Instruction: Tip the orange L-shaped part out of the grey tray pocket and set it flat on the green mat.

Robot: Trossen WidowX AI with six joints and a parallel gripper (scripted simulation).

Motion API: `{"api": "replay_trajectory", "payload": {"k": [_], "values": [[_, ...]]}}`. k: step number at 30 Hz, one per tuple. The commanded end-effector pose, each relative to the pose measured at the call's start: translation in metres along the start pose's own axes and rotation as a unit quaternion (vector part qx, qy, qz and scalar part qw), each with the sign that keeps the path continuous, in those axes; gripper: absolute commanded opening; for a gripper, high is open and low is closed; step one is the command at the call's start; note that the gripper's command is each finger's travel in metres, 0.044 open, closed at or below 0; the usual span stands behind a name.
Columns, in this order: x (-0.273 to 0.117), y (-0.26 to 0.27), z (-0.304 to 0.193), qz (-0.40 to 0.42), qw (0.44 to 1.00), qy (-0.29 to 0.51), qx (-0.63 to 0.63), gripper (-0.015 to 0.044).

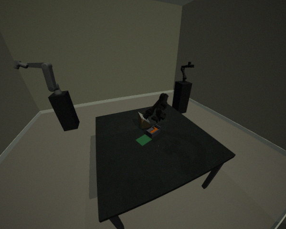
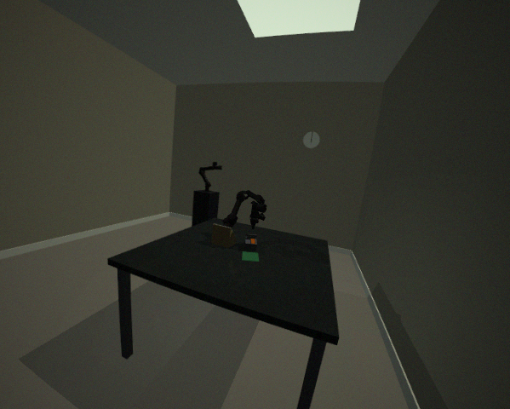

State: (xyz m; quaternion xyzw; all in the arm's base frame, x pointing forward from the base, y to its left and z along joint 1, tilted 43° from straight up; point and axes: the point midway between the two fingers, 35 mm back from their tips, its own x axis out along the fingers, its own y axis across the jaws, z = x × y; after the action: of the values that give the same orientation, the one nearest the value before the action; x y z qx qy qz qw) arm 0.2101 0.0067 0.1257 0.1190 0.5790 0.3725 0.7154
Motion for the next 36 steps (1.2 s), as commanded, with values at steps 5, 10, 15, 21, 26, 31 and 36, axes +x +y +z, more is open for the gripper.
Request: {"api": "replay_trajectory", "payload": {"k": [5, 10, 15, 21, 26, 31, 36], "values": [[0.031, -0.002, -0.001, 0.003, 1.000, -0.001, 0.010, 0.0180], [0.073, 0.002, -0.003, 0.007, 1.000, -0.002, 0.009, 0.0180], [0.073, 0.002, -0.003, 0.007, 1.000, -0.002, 0.009, 0.0180], [0.077, 0.002, -0.003, 0.006, 1.000, -0.002, 0.009, 0.0180], [0.085, 0.001, -0.002, 0.006, 1.000, -0.002, 0.009, 0.0180], [0.093, 0.002, -0.002, 0.006, 1.000, -0.002, 0.009, 0.0180], [0.101, 0.002, -0.002, 0.007, 1.000, -0.002, 0.009, 0.0180]]}}
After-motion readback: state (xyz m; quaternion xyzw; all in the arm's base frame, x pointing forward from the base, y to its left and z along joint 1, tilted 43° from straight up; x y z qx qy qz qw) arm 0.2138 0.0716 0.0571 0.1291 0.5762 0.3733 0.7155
